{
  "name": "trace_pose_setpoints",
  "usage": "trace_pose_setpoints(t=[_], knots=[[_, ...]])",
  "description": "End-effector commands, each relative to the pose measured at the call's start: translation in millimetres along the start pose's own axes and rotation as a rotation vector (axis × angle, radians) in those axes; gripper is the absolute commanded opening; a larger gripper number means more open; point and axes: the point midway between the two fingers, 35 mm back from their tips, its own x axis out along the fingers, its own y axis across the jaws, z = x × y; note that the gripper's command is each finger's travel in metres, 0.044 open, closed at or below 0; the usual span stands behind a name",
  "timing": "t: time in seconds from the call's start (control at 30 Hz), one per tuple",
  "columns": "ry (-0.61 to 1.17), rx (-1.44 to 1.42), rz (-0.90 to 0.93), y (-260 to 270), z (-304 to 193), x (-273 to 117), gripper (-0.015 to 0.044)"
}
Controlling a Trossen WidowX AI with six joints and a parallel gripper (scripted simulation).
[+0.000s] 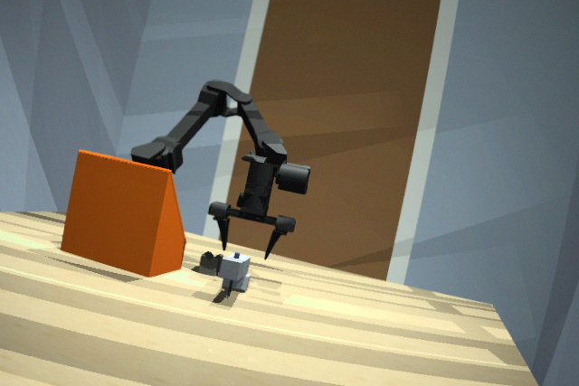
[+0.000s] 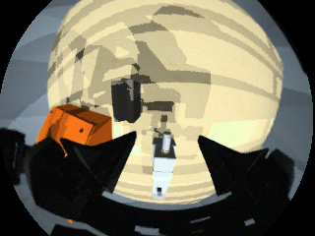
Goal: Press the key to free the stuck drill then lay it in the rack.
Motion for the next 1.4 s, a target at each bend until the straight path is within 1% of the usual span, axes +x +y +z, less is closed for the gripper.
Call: trace_pose_setpoints(t=[0.0,1.0,1.27,1.37], knots=[[-0.005,-0.008,-0.001,0.2,0.5,1.4,0.044],[-0.006,-0.007,-0.001,0.2,-12.0,47.3,0.044],[-0.006,-0.007,-0.001,0.4,-12.5,49.5,0.044],[-0.011,-0.019,-0.008,-1.9,-10.2,47.3,0.0361]])
